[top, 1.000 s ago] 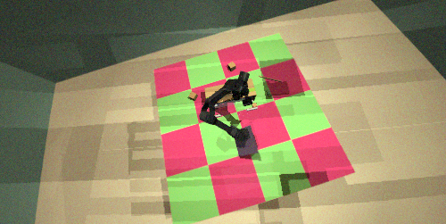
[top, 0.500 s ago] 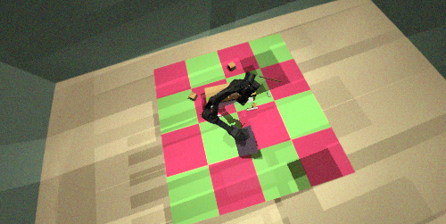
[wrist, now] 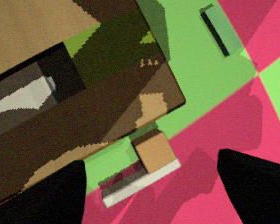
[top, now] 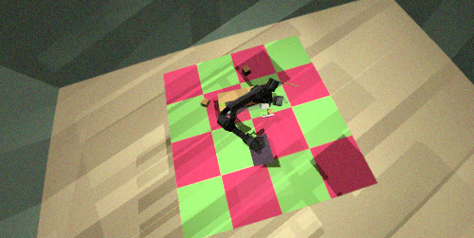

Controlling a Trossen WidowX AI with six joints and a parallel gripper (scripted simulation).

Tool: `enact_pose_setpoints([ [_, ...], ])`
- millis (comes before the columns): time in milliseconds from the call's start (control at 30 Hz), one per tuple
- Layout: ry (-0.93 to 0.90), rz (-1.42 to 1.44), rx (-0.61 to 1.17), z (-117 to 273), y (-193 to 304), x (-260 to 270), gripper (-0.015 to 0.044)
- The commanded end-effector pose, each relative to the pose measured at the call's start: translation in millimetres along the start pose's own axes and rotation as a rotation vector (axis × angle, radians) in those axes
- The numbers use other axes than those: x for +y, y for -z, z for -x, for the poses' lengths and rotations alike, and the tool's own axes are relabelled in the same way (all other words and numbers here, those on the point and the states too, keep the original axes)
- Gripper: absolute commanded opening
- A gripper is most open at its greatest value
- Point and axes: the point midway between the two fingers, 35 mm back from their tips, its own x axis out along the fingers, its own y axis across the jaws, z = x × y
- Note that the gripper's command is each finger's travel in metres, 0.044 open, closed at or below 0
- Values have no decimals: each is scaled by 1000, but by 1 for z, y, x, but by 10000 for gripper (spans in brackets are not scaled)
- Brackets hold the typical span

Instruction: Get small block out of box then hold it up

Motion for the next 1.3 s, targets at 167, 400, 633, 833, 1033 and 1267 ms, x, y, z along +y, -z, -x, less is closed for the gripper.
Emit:
enact_pose_setpoints([
  [167,-166,-1303,54,-4,11,-20,285],
  [400,-225,-1786,116,-3,13,-28,285],
  [633,-275,-2262,212,-2,16,-35,285],
  [833,-299,-2659,321,0,17,-41,285],
  [1033,-301,-2753,350,0,18,-42,285],
  [1267,-301,-2753,350,0,18,-42,285],
])
